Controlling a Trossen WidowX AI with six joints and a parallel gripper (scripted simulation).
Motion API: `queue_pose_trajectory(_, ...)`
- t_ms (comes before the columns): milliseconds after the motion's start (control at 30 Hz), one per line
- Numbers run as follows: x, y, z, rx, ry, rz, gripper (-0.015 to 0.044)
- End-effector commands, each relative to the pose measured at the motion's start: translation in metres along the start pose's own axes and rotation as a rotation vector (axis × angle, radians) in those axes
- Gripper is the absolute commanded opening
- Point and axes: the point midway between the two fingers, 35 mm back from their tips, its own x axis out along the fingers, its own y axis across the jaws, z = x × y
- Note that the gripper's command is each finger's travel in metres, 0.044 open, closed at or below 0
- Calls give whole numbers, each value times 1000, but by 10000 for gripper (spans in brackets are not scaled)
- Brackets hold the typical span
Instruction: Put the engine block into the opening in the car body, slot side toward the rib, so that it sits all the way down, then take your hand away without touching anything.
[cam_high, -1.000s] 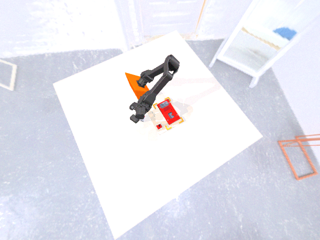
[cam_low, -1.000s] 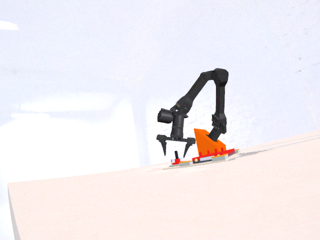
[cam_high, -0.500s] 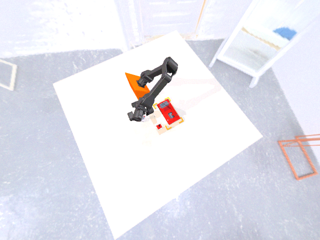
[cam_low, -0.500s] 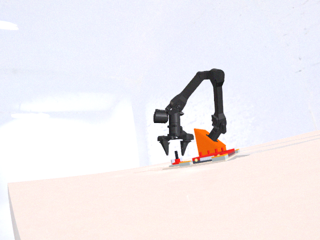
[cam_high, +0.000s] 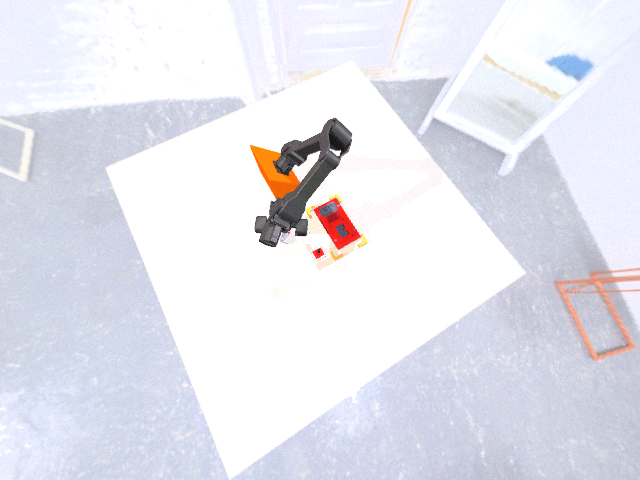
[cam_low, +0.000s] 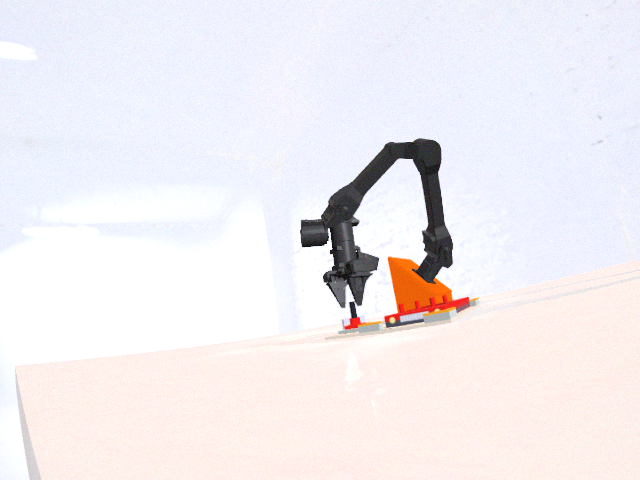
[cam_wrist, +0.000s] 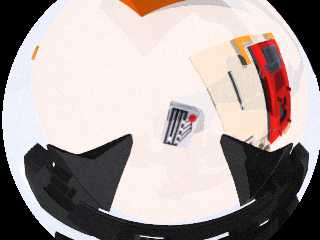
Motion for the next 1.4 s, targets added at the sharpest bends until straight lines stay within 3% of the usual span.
queue_pose_trajectory(0,-4,-1,-3,110,-17,-18,440)
queue_pose_trajectory(333,-6,-1,-4,224,-40,-31,440)
queue_pose_trajectory(1200,36,-2,-3,225,-63,-53,440)
queue_pose_trajectory(1367,36,-2,-3,225,-63,-53,309)
